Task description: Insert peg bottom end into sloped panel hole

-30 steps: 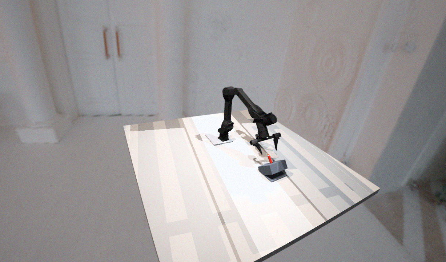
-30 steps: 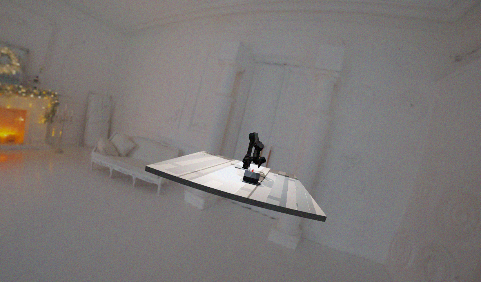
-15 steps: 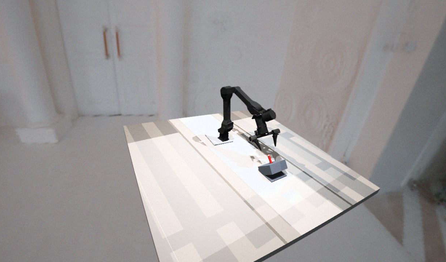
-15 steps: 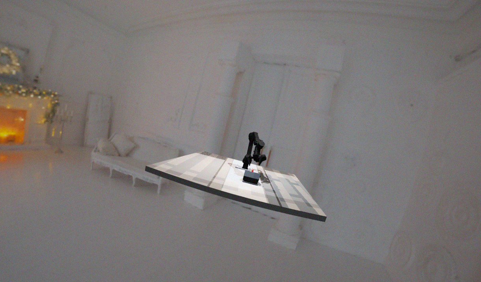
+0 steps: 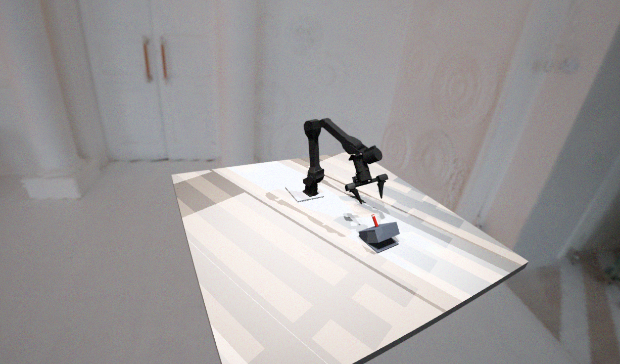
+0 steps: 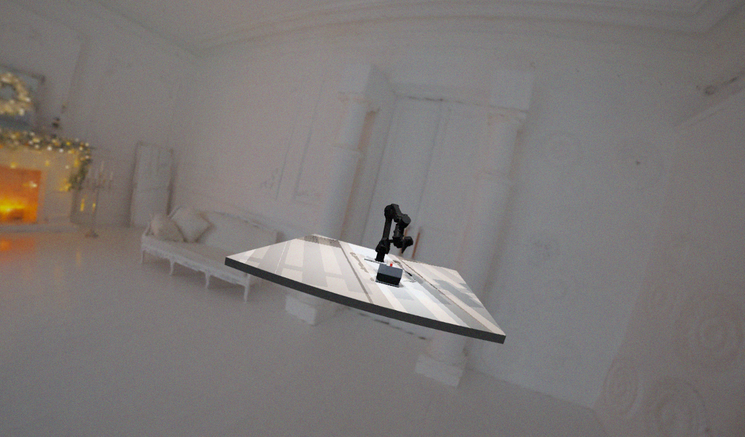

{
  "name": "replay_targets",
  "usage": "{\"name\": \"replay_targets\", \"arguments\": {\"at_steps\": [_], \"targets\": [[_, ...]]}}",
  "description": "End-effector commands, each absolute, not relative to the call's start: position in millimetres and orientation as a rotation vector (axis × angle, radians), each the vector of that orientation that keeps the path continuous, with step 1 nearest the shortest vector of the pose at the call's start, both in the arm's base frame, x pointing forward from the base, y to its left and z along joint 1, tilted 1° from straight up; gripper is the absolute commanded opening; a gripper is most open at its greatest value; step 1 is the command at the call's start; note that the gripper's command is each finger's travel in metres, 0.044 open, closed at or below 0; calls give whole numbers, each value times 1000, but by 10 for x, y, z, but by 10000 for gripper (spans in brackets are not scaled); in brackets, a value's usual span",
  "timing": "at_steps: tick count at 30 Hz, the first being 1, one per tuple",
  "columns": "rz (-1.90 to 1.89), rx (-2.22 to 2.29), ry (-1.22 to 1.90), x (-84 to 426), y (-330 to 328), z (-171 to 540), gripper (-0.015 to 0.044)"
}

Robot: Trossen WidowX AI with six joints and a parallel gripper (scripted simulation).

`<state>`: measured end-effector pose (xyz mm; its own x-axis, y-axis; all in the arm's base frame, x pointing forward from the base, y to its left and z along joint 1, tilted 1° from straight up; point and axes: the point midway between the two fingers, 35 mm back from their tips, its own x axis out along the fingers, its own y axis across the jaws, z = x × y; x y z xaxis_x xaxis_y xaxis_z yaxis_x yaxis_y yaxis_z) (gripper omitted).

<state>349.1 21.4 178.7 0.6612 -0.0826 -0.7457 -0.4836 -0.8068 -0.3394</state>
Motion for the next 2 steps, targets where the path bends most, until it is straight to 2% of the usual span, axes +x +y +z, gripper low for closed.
{"name": "replay_targets", "arguments": {"at_steps": [1, 2], "targets": [[1017, -2353, 445, 3444, 217, 1845, 440], [1017, -2353, 445, 3438, 217, 1851, 440]]}}
